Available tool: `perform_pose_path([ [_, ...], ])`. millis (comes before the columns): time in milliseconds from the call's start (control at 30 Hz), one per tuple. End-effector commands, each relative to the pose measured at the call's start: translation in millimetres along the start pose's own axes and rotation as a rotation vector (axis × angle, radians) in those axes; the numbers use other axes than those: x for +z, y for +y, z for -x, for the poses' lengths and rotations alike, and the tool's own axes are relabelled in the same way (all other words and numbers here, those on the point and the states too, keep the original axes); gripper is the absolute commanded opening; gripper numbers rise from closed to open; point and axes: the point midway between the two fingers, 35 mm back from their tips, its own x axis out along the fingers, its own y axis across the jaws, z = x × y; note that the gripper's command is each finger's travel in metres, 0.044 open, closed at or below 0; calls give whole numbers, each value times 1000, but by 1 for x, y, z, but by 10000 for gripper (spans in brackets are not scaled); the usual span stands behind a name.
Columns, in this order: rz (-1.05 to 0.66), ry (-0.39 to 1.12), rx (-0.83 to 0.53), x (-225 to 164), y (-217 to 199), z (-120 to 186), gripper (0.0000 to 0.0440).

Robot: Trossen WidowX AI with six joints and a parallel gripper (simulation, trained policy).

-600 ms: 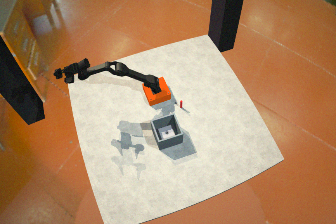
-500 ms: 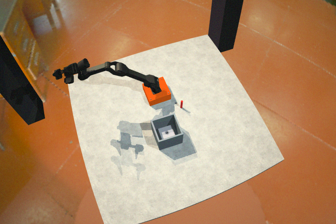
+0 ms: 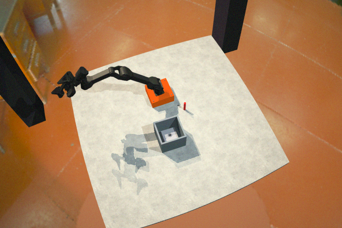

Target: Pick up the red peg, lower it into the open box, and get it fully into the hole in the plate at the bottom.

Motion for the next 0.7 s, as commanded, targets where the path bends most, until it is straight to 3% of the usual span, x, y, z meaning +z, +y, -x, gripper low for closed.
perform_pose_path([
  [0, -93, 4, 19, 12, -6, -11, 440],
  [667, -701, -3, 162, 115, -45, -61, 440],
])
